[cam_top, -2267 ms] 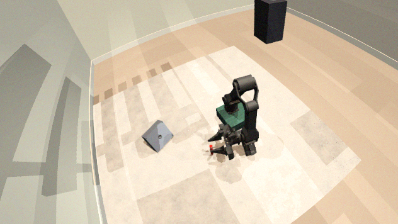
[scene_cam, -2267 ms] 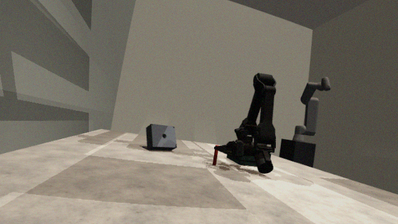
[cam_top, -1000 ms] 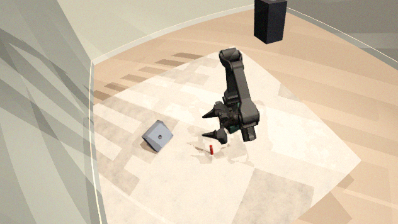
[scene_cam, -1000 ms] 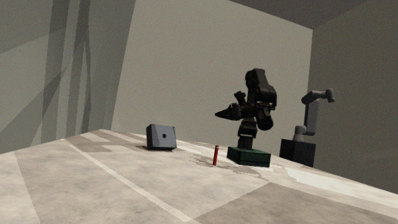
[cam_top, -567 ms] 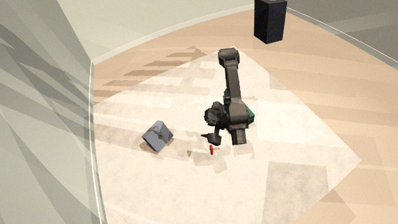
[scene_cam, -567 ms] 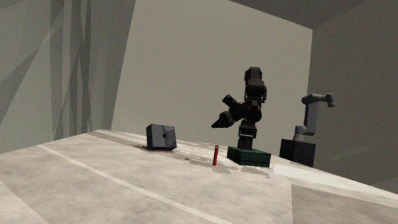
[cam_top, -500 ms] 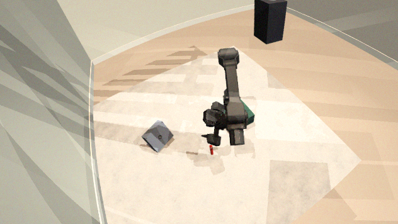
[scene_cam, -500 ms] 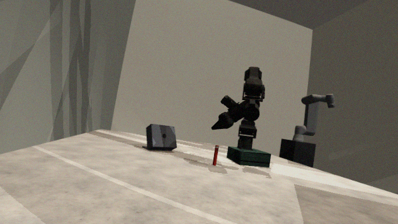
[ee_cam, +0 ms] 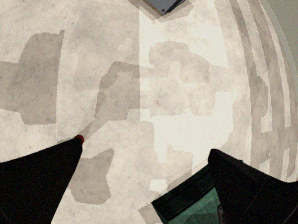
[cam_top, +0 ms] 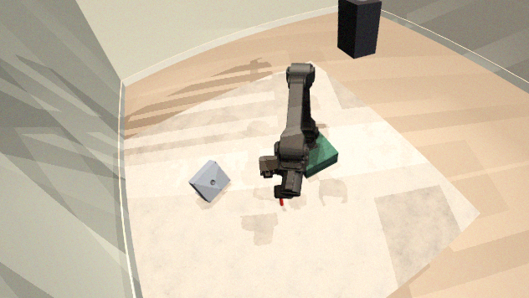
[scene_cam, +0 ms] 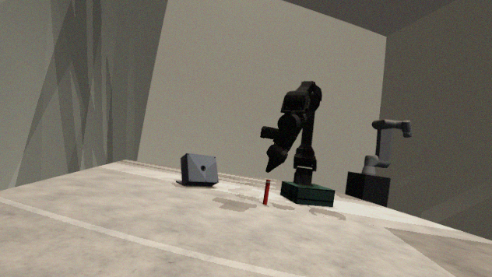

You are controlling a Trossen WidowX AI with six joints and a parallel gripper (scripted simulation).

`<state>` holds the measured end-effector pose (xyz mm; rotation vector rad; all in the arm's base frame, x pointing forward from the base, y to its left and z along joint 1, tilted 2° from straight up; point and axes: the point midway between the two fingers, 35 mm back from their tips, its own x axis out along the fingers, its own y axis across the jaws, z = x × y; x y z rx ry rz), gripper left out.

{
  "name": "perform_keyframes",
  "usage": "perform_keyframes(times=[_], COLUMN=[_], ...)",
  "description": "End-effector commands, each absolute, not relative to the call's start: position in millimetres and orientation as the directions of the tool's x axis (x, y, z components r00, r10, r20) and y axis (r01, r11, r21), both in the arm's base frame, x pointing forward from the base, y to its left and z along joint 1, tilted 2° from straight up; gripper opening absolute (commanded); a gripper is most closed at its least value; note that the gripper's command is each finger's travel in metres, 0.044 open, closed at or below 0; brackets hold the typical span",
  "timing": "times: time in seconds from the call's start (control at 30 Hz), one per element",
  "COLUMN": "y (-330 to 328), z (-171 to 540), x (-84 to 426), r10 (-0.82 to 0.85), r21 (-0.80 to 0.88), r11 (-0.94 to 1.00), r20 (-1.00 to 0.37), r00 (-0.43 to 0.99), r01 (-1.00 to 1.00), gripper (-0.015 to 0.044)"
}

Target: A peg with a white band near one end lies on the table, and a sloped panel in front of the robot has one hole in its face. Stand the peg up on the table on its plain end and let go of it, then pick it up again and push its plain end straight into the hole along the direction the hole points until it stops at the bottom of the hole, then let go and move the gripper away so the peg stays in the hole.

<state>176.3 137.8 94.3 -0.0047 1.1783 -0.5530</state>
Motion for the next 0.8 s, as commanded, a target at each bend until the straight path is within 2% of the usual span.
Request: perform_keyframes(times=[0.0,0.43,0.77], y=[145,174,176], z=[94,101,101], x=[179,196,197], r10=[-0.336,-0.009,0.01], r21=[-0.247,0.001,0.017], r11=[0.898,0.983,0.985], r20=[-0.919,-0.999,-0.999], r00=[0.206,0.05,0.045], r01=[0.365,0.183,0.173], gripper=[0.044,0.044,0.044])
